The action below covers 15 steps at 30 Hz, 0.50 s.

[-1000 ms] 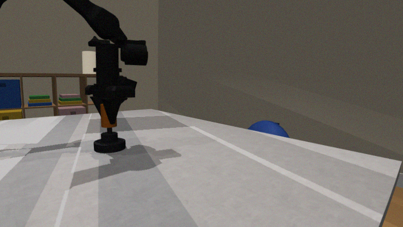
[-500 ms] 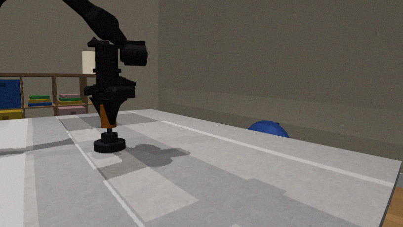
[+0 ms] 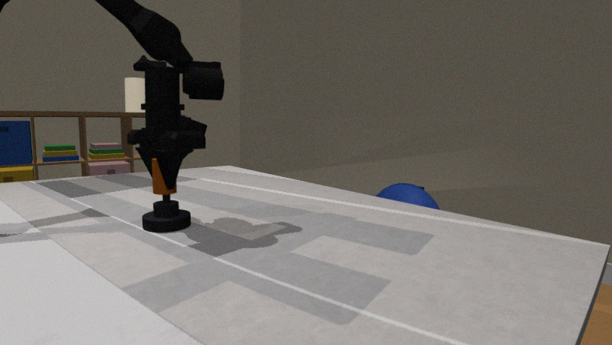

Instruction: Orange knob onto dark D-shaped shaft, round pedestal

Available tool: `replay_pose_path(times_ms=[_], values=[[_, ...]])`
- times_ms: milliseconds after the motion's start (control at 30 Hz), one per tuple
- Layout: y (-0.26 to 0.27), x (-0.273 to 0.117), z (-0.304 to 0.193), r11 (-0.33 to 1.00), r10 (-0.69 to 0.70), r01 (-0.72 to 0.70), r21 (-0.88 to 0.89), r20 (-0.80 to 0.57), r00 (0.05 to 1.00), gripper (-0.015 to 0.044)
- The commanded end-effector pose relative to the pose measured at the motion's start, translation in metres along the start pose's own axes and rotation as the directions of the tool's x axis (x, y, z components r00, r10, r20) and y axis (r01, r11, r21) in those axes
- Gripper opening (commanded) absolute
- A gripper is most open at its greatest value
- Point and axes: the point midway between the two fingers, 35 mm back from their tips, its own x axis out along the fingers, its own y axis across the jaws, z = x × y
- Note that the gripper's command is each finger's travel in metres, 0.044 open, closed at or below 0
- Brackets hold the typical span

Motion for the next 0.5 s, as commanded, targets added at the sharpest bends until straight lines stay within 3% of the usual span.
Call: replay_pose_path(times_ms=[0,200,467], values=[[-0.001,-0.0032,0.0019,1.0,-0.002,0.003,-0.013,0.005,1.0,0.0],[-0.0009,-0.0018,0.0021,0.979,-0.002,0.003,-0.202,0.005,1.0,0.0],[0.0,0.0002,0.0,0.977,-0.002,0.003,-0.212,0.004,1.0,0.0]])
